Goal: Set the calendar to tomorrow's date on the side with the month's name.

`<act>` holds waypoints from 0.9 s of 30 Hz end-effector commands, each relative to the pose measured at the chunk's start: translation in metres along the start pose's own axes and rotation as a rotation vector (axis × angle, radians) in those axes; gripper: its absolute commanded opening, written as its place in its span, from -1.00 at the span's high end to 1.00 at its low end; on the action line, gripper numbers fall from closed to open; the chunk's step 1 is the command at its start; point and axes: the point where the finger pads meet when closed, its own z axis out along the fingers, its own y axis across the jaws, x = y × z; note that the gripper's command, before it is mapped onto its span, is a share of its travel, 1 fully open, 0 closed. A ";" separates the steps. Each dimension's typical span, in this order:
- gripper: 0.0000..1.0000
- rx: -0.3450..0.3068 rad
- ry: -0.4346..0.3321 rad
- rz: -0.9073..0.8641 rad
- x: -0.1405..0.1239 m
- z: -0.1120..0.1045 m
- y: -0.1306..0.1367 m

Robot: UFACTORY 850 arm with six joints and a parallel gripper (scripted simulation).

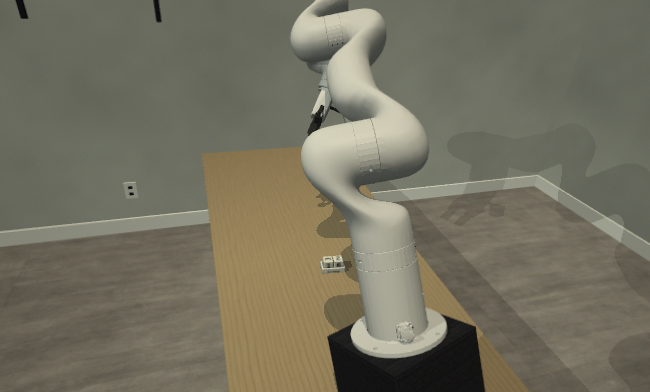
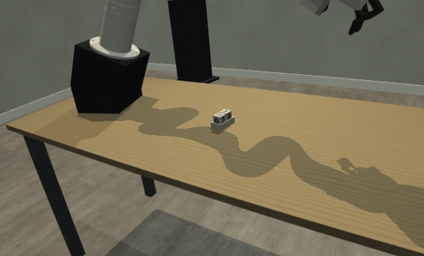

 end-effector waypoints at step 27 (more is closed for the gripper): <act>-1.00 0.047 -0.142 0.182 -0.024 0.029 -0.004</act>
